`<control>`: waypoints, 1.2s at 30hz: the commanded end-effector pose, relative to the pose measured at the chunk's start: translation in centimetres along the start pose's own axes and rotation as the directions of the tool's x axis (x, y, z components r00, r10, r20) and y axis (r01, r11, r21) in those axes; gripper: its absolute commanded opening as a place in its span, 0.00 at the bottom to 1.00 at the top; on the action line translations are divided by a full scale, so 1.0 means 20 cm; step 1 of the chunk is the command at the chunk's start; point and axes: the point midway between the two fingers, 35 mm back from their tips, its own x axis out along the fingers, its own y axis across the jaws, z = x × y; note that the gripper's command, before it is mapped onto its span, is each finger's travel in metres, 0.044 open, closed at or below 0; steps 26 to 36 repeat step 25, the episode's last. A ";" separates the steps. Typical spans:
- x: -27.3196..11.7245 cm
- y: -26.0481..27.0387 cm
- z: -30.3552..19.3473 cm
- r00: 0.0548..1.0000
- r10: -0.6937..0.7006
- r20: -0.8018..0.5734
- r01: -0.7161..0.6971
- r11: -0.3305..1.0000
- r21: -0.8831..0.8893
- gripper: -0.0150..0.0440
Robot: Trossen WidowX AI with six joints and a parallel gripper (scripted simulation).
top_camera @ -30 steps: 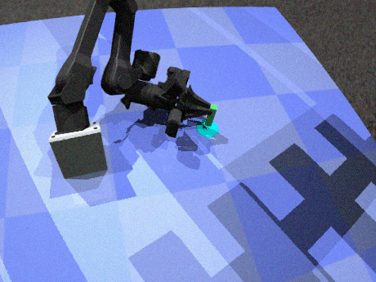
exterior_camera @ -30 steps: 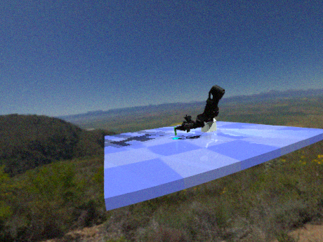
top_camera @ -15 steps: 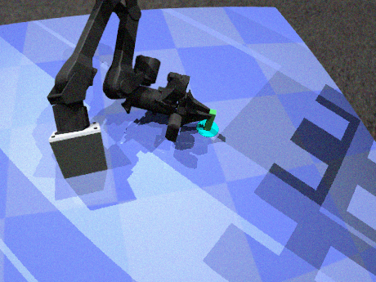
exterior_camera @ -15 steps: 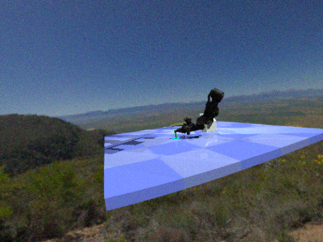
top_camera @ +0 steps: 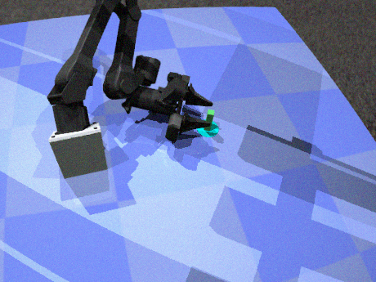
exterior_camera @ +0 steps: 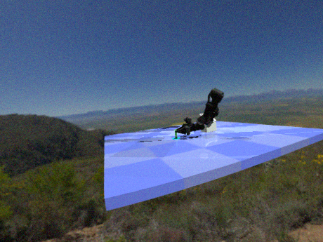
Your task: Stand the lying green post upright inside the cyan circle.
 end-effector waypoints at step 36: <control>-0.04 0.00 0.44 1.000 0.006 0.011 -0.007 1.000 0.015 0.93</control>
